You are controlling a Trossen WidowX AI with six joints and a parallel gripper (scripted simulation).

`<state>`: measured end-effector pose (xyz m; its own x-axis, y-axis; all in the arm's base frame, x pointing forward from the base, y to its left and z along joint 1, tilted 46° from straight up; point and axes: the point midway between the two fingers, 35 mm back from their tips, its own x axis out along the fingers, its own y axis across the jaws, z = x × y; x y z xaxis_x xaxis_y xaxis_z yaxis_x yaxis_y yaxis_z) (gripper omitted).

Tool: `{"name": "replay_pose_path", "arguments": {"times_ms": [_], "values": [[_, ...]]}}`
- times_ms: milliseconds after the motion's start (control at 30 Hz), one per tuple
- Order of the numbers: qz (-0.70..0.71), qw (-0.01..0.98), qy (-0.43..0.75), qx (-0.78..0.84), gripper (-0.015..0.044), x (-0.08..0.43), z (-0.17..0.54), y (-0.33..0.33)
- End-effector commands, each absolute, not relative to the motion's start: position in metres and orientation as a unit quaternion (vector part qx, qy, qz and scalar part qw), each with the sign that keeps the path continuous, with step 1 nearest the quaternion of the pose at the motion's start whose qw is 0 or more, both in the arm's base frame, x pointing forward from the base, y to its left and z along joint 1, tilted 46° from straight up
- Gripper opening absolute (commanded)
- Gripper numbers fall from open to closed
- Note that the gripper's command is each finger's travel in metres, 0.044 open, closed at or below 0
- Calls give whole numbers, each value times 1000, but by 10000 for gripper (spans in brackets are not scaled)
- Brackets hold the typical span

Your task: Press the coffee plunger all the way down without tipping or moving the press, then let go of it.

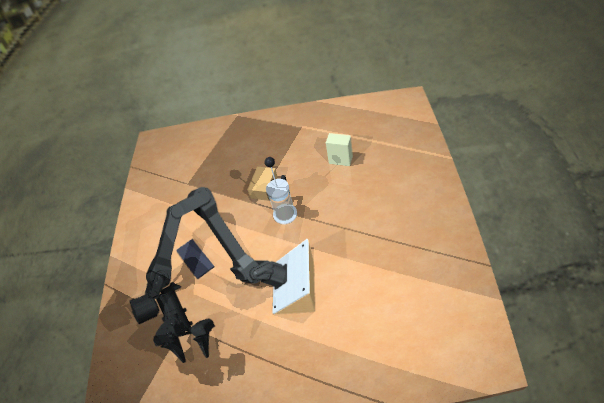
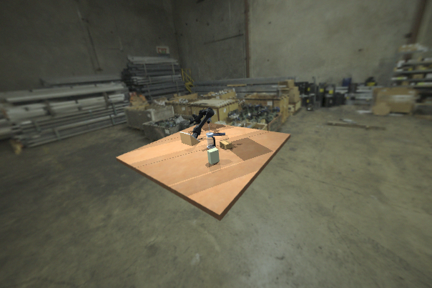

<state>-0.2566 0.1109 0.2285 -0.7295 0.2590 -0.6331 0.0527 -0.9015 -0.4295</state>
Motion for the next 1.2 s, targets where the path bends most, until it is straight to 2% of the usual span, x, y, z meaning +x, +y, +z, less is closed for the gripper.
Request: {"name": "replay_pose_path", "arguments": {"times_ms": [0,200,467,633,800,1000,1167], "values": [[905,59,-213,-364,426,-256,229,112],[910,108,-176,-360,440,-248,236,136],[908,263,-74,-319,440,-208,267,207],[899,291,-75,-320,440,-195,271,219],[876,364,-54,-312,440,-160,281,245],[871,389,-55,-294,440,-157,295,254],[854,437,-40,-280,440,-131,306,270]]}}
